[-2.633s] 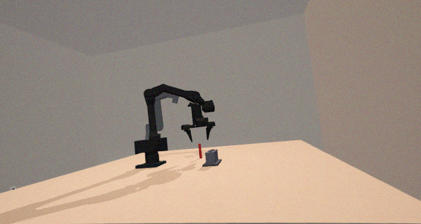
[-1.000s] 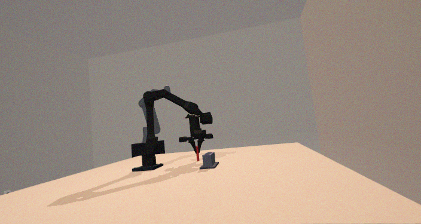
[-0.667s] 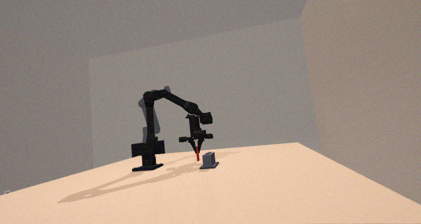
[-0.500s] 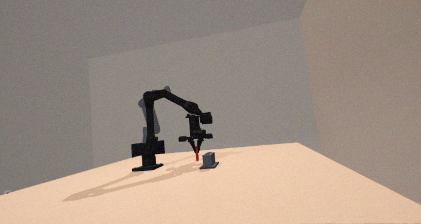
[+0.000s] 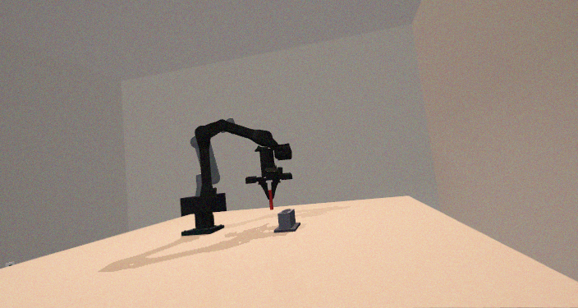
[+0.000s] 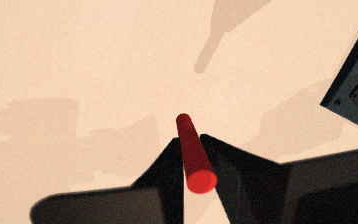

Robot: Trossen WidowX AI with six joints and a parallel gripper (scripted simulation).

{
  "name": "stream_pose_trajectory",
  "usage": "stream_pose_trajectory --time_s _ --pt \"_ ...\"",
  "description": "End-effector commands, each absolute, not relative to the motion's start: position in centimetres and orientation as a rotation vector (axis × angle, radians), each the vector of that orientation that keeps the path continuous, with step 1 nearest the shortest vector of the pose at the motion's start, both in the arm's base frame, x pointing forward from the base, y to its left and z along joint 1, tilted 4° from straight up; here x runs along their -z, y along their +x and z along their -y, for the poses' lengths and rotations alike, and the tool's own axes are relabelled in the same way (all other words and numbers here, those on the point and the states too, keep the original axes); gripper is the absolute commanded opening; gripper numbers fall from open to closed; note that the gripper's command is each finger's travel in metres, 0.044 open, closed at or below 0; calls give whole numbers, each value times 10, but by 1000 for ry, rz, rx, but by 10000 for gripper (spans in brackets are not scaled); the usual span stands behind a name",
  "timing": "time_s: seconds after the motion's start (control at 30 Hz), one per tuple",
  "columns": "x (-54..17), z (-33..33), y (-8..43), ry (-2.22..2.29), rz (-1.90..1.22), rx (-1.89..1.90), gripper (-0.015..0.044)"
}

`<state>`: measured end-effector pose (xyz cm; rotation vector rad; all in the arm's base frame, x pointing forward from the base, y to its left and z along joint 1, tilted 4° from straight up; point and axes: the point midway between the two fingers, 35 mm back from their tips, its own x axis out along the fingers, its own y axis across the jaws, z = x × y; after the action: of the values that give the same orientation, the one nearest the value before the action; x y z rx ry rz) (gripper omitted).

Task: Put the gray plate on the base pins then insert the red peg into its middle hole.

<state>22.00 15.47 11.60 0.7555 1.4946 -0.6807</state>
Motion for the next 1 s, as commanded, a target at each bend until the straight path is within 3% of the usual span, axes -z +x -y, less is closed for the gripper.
stream_pose_trajectory --time_s 0.0,0.97 --pt "-133 -155 222 756 -1495 671 0" --pt "-142 -124 264 763 -1486 684 0"
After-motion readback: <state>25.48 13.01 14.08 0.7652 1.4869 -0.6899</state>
